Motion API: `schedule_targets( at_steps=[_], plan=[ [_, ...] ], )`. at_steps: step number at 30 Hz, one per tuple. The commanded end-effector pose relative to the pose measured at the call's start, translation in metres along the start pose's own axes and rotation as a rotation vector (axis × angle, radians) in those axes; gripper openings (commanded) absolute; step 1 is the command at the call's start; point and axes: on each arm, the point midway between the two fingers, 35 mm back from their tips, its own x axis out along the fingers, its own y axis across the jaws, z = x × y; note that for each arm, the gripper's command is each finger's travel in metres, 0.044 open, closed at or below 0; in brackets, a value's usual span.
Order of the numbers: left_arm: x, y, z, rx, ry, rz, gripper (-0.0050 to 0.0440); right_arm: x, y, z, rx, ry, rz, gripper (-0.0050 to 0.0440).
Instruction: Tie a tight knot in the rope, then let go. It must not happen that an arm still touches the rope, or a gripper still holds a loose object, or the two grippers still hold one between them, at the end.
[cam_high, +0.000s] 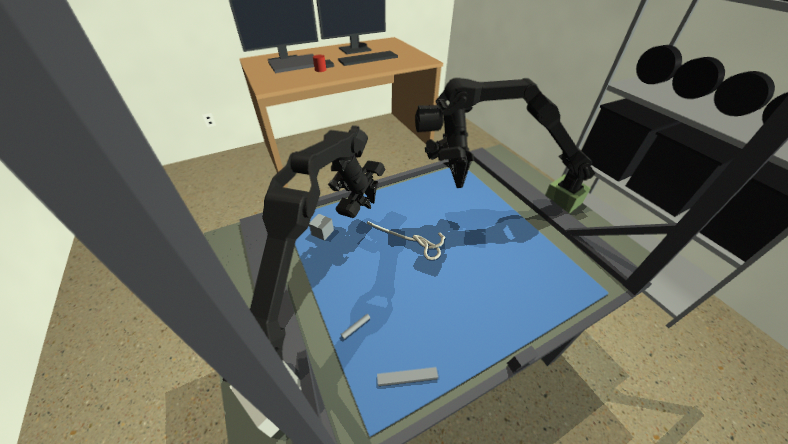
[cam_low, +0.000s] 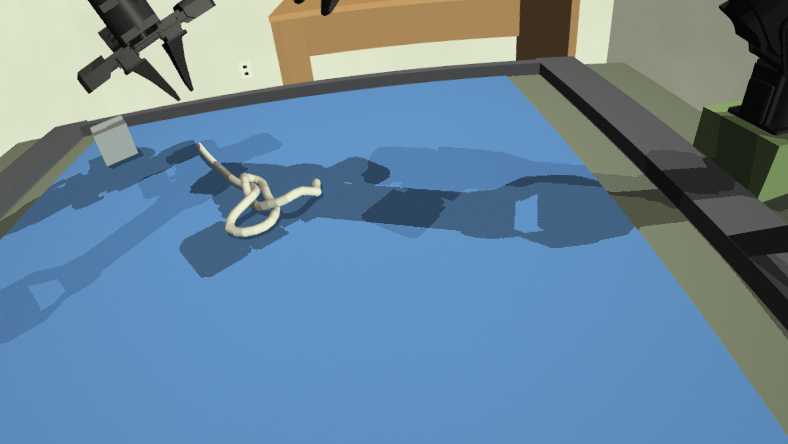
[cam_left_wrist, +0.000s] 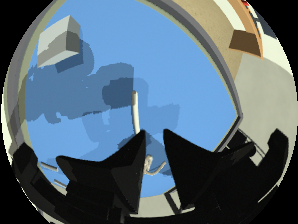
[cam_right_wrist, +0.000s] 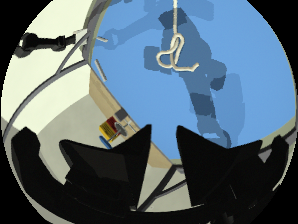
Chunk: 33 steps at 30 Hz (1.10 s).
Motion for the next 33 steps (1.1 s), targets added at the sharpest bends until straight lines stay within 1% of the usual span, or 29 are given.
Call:
schedule_targets(
  at_steps=[1, 6, 10, 14, 16, 20, 23, 33],
  plan=[
    [-0.007, -0.005, -0.001, 0.003, -0.001, -0.025, 0.0085, 0.005, 0.003, 0.002, 0.026, -0.04, -0.045, 0.0125],
    [-0.001, -0.004, 0.0, 0.003, -0.001, -0.025, 0.0085, 0.037, -0.007, 0.017, 0.165, -0.126, -0.196, 0.0125],
    [0.004, -0.002, 0.001, 0.003, -0.001, -0.025, 0.0085, 0.065, -0.016, 0.031, 0.287, -0.237, -0.314, 0.0125],
    [0.009, -0.001, 0.002, 0.003, -0.001, -0.025, 0.0085, 0.088, -0.022, 0.042, 0.387, -0.36, -0.397, 0.0125],
    [0.009, -0.001, 0.002, 0.003, -0.001, -0.025, 0.0085, 0.088, -0.022, 0.042, 0.387, -0.36, -0.397, 0.0125],
    [0.013, 0.0, 0.003, 0.003, -0.001, -0.025, 0.0085, 0.102, -0.026, 0.049, 0.451, -0.455, -0.44, 0.0125],
    [0.014, 0.001, 0.003, 0.003, -0.001, -0.025, 0.0085, 0.107, -0.027, 0.052, 0.474, -0.492, -0.453, 0.0125],
    [0.015, 0.001, 0.003, 0.003, -0.001, -0.025, 0.0085, 0.109, -0.027, 0.052, 0.48, -0.503, -0.456, 0.0125]
  ],
)
